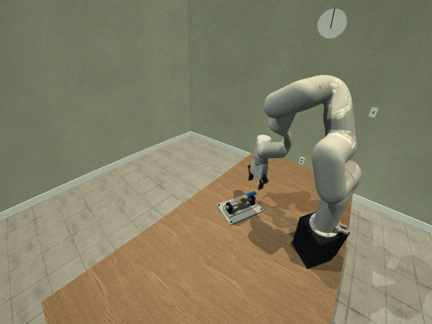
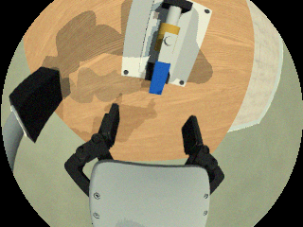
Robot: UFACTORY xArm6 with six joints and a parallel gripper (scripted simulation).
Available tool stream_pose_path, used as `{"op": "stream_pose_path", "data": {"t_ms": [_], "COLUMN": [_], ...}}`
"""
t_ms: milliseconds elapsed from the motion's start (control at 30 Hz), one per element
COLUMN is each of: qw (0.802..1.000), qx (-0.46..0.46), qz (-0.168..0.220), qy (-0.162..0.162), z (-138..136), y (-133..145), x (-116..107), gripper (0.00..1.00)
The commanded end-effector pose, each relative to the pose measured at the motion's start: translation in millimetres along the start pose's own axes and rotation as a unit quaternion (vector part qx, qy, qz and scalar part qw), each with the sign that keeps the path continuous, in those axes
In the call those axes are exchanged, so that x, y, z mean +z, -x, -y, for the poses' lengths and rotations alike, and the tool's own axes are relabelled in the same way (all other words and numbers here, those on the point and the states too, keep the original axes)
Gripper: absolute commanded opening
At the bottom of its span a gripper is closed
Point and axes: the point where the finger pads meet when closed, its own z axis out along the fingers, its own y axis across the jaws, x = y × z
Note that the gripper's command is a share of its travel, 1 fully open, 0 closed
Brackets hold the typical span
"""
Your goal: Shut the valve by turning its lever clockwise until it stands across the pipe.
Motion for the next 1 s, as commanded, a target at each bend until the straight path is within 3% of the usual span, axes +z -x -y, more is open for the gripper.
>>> {"op": "stream_pose_path", "data": {"t_ms": [0, 33, 967], "qw": [1.000, 1.000, 1.000], "qx": [0.000, 0.000, 0.000], "qz": [0.004, 0.004, 0.004], "qy": [0.007, 0.007, 0.007], "z": [-3.2, -3.2, -3.2], "y": [1.2, 1.2, 1.2], "x": [-1.8, -1.8, -1.8], "gripper": [1.00, 0.00, 0.00]}}
